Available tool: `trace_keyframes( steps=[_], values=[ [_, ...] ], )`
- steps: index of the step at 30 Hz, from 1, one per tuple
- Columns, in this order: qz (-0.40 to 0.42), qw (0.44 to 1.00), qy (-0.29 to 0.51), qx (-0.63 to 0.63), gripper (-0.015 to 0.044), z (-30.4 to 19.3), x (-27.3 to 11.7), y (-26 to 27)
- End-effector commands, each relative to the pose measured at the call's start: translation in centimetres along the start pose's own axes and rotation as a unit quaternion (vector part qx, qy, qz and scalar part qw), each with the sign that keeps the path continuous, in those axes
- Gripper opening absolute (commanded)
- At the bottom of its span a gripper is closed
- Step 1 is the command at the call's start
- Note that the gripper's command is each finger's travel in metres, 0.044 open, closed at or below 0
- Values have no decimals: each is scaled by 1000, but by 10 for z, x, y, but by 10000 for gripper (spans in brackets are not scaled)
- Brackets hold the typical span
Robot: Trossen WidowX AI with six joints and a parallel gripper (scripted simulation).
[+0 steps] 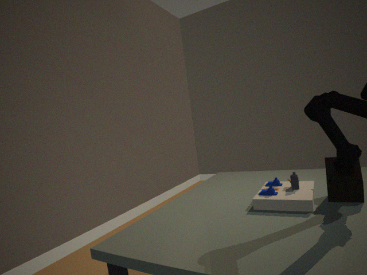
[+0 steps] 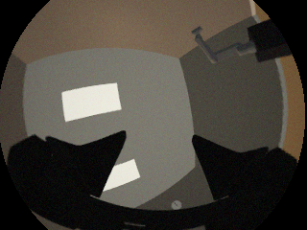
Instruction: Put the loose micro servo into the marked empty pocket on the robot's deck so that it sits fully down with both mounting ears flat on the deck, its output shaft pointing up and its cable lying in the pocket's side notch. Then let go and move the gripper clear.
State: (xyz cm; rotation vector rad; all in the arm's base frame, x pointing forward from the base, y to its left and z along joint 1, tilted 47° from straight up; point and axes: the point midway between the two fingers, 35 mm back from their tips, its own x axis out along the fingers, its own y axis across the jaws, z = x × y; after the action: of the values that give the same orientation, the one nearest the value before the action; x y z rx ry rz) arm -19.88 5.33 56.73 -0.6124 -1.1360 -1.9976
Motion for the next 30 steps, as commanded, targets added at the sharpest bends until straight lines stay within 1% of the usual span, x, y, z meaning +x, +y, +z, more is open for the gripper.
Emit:
trace_keyframes(
  steps=[1, 9, 18, 30],
  values=[
    [-49, 997, -46, -25, 440, 29, -14, -21],
    [-134, 980, -129, -74, 440, 80, -51, -44],
    [-225, 939, -227, -127, 440, 139, -109, -54],
    [-349, 850, -347, -187, 440, 197, -214, -50]
  ],
)
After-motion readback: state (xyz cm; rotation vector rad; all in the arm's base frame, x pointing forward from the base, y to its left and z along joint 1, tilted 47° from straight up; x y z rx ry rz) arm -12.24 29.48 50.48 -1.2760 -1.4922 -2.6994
